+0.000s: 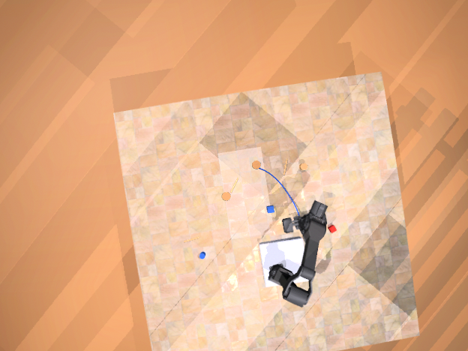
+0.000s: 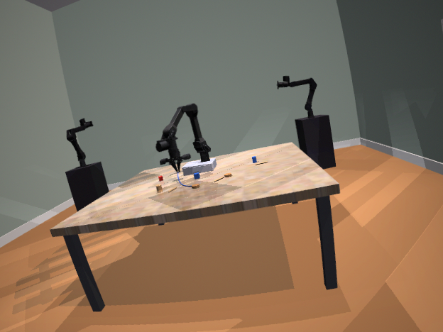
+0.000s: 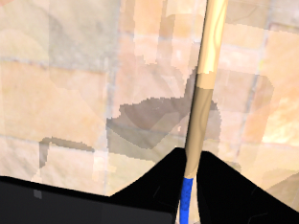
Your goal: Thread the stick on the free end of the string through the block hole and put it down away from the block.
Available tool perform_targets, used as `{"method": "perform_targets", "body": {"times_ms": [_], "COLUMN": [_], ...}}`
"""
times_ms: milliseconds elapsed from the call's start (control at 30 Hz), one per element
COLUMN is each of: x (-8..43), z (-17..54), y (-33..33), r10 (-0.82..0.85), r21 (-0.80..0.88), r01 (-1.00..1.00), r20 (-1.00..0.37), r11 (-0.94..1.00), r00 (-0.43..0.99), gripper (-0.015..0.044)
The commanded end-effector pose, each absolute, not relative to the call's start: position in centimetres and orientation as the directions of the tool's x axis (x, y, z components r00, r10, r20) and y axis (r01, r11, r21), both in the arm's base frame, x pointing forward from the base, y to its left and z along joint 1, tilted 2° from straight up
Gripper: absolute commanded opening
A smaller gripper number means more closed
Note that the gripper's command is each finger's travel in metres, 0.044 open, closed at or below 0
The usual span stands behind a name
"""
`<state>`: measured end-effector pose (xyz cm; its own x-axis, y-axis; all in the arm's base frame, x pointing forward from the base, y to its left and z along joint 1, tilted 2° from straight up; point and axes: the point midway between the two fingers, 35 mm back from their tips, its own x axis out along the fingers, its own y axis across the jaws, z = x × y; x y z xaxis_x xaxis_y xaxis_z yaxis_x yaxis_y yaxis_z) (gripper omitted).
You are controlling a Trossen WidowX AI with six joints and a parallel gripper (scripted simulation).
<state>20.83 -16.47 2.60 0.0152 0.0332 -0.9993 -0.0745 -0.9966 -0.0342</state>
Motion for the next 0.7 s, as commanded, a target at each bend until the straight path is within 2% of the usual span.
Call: {"method": "perform_targets", "body": {"times_ms": [0,667], "x": [20.9,21.7], "z": [3.4,4.9], "y": [-16.6,-16.4], "r10": [0.029,0.042], "r21": [-0.031,-0.040], "r01": [-0.070,-0.076], "r20": [-0.999,-0.999], "r11": [-0.997,-0.996], "r00": [0.020,-0.019], "gripper": [0.0000,0.0000]}}
